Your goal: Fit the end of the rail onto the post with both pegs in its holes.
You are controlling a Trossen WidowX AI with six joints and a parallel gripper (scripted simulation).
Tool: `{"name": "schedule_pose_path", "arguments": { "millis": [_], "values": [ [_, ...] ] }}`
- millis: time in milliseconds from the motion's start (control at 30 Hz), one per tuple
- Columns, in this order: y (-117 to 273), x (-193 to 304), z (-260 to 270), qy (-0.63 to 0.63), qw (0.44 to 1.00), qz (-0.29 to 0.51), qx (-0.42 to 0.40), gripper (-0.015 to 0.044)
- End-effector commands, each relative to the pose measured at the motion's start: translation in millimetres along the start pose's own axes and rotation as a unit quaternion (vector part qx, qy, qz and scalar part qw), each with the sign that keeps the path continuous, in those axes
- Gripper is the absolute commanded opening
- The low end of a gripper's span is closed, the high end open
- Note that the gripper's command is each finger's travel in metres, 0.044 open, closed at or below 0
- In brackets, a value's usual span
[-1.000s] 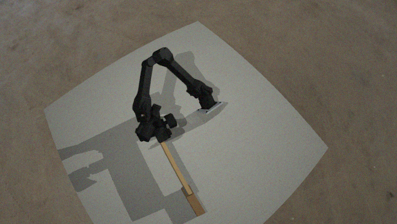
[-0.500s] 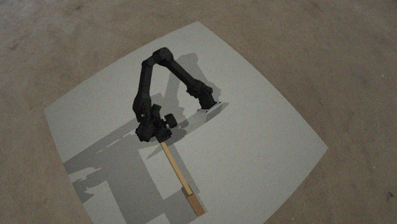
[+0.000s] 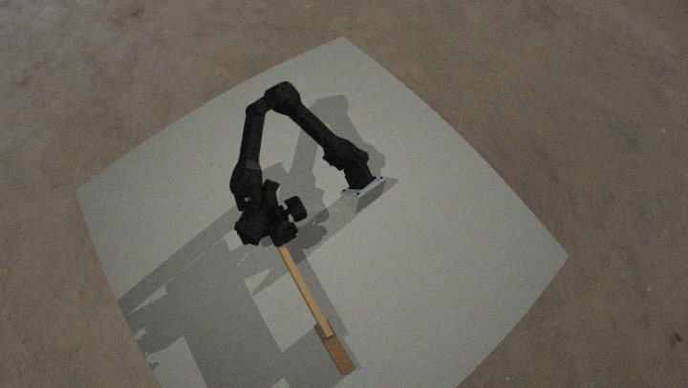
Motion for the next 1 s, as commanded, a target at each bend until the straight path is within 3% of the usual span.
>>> {"name": "schedule_pose_path", "arguments": {
  "millis": [0,967],
  "values": [
    [2.5,2.4,0.4,0.001,1.0,-0.001,0.002,0.0],
    [2.2,0.5,-0.7,0.001,1.0,-0.002,0.002,0.0]
  ]
}}
Point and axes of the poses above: the point midway between the two fingers, 35 mm back from their tips, its own y axis back along the fingers, its own z axis across the jaws, x = y × z, the point moved 5 cm from there along y, back along the fingers, and after that the axes turned 11 degrees about y, right-handed, at the moved point
